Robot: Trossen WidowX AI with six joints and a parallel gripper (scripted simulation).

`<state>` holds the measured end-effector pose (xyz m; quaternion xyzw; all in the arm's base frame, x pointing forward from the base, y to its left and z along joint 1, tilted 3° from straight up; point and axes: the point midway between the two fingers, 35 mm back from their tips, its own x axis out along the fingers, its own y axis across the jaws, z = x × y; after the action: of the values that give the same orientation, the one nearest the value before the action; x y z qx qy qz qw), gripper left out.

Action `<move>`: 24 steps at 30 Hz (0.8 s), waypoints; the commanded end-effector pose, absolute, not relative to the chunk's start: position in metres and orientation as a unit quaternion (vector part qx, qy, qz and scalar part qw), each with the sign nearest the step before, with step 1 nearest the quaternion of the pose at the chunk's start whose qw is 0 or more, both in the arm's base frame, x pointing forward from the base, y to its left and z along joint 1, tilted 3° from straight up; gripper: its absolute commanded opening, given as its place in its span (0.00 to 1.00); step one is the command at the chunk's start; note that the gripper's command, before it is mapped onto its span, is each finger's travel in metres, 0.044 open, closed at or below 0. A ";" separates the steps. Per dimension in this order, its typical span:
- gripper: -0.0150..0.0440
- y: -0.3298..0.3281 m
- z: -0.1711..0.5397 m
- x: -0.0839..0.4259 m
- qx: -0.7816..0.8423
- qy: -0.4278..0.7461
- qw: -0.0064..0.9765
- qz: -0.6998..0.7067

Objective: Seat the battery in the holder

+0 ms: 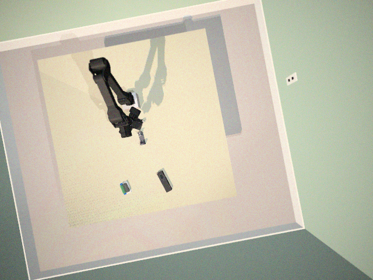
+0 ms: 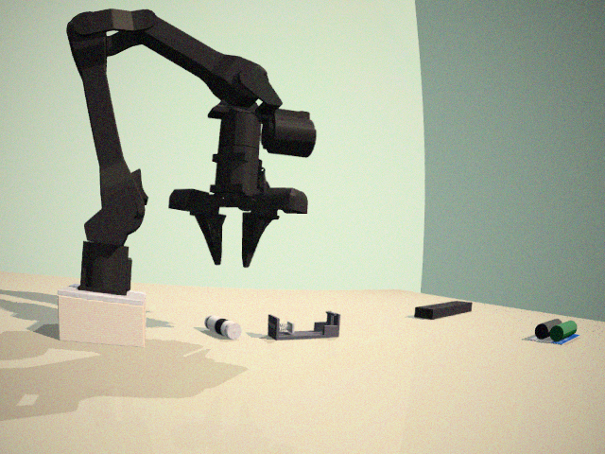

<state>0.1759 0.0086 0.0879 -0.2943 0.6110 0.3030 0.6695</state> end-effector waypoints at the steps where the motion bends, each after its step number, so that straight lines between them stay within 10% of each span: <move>1: 0.66 0.015 0.067 0.174 -0.440 0.528 0.582 0.435; 7: 0.66 0.023 0.044 0.170 -0.581 0.390 0.440 0.563; 24: 0.66 0.024 0.036 0.171 -0.585 0.385 0.436 0.566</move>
<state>0.1722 0.0247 0.0405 -0.5833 0.3845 0.5639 0.4403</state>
